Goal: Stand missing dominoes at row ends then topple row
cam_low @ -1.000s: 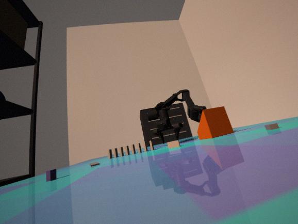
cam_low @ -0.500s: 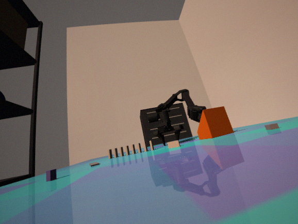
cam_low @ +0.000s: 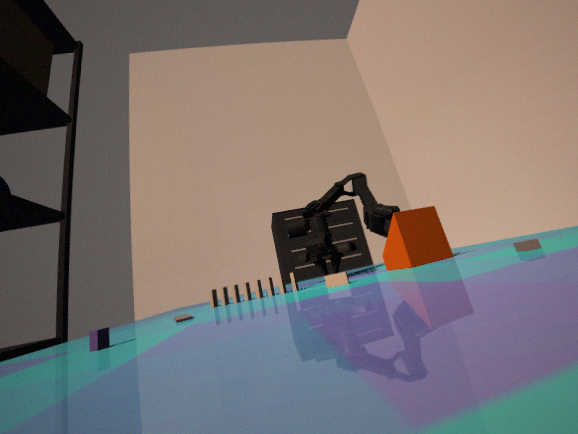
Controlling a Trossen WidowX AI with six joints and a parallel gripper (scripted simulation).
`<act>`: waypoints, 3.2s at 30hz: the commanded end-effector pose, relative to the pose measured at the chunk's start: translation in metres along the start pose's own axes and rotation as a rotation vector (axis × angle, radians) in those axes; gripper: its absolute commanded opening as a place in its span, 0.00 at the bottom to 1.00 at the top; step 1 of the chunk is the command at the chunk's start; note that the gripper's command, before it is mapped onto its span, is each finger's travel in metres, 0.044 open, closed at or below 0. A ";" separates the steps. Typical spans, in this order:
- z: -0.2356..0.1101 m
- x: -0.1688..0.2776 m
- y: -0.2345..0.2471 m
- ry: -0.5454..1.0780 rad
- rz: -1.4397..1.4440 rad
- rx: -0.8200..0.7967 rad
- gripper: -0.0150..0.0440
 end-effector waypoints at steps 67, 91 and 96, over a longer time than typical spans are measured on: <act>-0.077 0.061 -0.043 -0.237 0.628 -0.358 0.44; -0.047 0.063 -0.026 -0.713 0.599 -0.470 0.44; -0.043 0.065 -0.024 -0.818 0.599 -0.440 0.44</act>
Point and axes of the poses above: the point midway between the two fingers, 35 mm back from their tips, its own z axis out along the fingers, its own y axis across the jaws, x = y × z, the point moved 6 cm from there along -z, back along the fingers, and after that the axes turned 6 degrees about -z, right-handed, at the moved point
